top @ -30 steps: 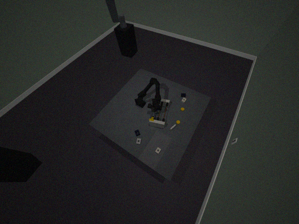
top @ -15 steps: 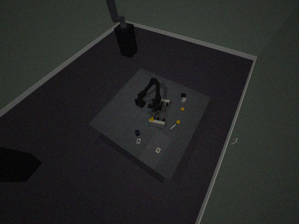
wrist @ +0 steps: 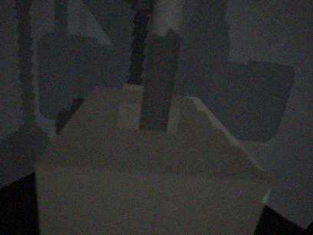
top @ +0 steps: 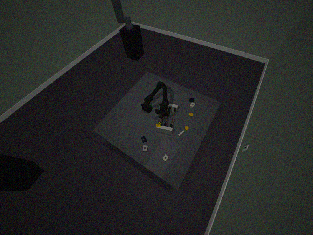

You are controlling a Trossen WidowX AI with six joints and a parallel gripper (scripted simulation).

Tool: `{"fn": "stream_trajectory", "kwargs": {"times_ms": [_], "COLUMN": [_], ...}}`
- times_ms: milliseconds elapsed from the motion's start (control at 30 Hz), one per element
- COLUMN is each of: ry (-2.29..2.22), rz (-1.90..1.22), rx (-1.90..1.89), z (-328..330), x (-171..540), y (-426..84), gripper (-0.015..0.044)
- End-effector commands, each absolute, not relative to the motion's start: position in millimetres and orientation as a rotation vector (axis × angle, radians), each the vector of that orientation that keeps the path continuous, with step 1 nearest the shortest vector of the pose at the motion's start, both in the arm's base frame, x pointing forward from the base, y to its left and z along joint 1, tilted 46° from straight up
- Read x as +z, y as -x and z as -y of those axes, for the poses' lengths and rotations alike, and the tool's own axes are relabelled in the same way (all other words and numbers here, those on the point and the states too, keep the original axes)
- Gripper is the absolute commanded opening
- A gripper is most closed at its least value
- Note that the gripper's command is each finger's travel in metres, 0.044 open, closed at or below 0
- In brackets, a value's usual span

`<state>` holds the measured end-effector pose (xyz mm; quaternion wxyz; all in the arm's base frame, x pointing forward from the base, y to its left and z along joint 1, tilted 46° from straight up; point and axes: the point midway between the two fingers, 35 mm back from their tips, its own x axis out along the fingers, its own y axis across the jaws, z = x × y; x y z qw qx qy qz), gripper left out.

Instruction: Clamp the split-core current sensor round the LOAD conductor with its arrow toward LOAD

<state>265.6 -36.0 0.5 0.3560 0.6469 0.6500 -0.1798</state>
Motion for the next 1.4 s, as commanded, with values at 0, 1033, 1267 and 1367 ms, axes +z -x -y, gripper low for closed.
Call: {"fn": "stream_trajectory", "kwargs": {"times_ms": [0, 1033, 1267, 1367], "ry": [-1.670, -1.670, -1.670, -1.670], "rz": [-1.679, -1.679, -1.679, -1.679], "rx": [-0.463, -0.463, -0.463, -0.463], "z": [36.0, 36.0, 36.0, 36.0], "x": [0.7, 0.7, 0.7, 0.7], "y": [-265.7, -265.7, -265.7, -265.7], "gripper": [0.0236, 0.0265, 0.0370, 0.0440]}}
